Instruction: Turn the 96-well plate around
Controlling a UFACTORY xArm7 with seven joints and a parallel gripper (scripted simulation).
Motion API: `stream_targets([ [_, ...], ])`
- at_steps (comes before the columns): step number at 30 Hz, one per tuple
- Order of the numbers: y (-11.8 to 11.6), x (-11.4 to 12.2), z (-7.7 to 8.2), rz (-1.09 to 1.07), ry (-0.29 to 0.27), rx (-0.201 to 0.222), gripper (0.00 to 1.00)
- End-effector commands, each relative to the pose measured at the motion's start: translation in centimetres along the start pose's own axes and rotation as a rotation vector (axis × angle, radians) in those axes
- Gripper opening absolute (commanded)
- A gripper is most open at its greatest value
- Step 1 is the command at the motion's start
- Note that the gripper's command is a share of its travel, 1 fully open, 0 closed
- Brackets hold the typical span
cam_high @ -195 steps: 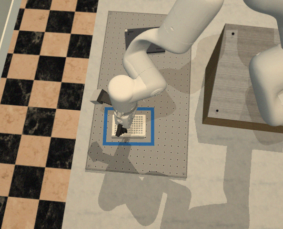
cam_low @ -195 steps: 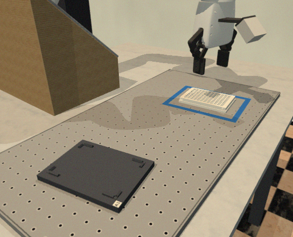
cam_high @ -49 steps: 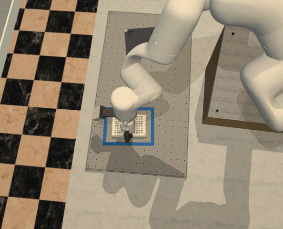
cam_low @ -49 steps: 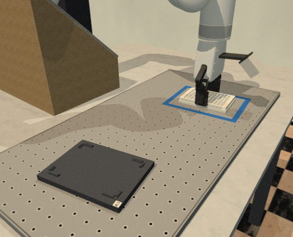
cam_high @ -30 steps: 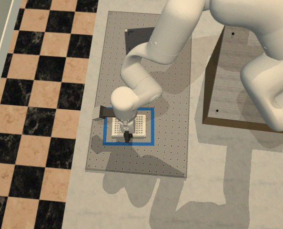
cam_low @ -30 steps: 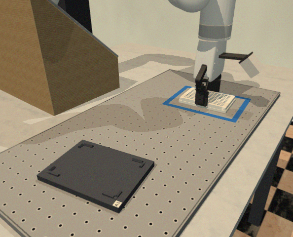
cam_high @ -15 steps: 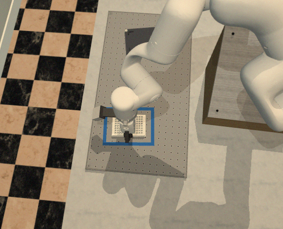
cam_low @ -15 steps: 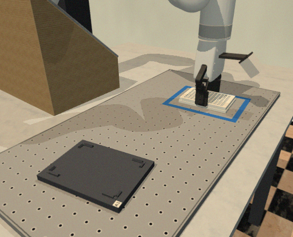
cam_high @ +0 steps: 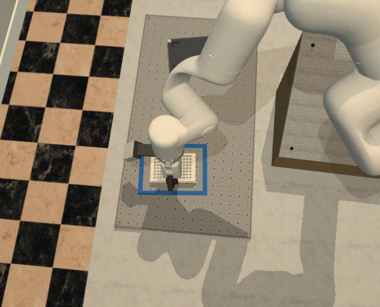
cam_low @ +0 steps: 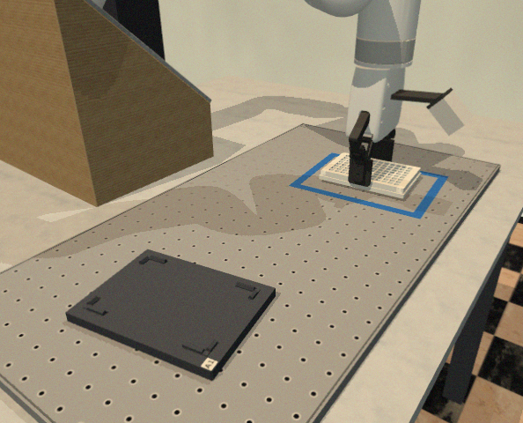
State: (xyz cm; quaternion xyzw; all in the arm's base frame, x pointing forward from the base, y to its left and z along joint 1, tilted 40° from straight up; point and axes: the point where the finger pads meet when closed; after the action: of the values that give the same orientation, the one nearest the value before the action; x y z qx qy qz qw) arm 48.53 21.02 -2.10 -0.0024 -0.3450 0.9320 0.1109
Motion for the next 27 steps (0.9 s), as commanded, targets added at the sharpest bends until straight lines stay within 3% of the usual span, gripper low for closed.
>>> stream_targets([
  [1,0.0,-0.2,0.4,0.0,0.004,-0.001,0.0],
  [27,0.0,-0.2,1.6,0.0,0.004,0.0,0.0],
])
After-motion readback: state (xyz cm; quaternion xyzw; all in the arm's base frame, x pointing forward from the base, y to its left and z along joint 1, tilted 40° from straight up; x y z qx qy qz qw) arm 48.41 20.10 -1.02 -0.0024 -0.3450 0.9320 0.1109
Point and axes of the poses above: the point where the finger pads meet when closed, its own z axis back along the fingers, its own y axis across the jaws, x = y × z, and after that the axes turned 13 degrees about -z, right-handed
